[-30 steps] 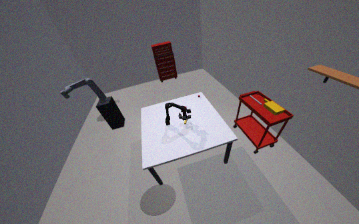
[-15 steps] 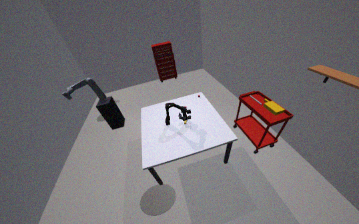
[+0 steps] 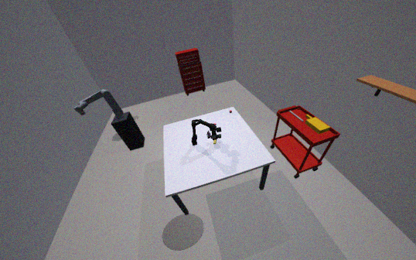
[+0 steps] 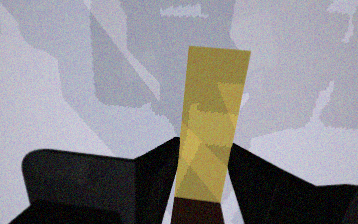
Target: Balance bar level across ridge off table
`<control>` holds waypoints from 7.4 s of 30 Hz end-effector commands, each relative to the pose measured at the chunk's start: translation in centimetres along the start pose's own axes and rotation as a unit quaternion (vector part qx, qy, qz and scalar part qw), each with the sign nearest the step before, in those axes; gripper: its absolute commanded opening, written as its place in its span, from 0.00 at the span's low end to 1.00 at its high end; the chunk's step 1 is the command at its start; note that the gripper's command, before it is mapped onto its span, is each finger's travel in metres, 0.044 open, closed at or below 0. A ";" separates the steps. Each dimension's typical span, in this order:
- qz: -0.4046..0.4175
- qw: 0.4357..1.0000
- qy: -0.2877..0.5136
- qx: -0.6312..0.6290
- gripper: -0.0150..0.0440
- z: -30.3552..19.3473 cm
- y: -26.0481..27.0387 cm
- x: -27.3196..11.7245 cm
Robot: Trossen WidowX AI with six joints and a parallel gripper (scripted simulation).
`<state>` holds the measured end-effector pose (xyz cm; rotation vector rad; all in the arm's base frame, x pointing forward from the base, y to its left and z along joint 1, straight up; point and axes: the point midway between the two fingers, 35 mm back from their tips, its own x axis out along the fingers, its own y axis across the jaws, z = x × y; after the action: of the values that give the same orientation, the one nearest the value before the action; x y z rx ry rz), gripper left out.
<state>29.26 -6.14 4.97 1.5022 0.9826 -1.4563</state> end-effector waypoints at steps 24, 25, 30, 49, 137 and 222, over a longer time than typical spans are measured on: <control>0.000 1.000 -0.001 0.001 0.25 -0.1 0.7 -4.9; 0.000 1.000 -0.001 0.002 0.25 -0.1 0.7 -5.1; 0.000 1.000 -0.001 0.002 0.25 -0.1 0.7 -6.4; 0.000 1.000 -0.002 0.003 0.25 0.0 0.1 -11.4; 0.000 0.774 0.006 -0.633 0.25 -13.4 -7.8 -7.8; 0.000 0.774 0.006 -0.633 0.25 -13.4 -7.9 -7.2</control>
<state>26.73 9.24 12.11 0.4673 1.4984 -0.4396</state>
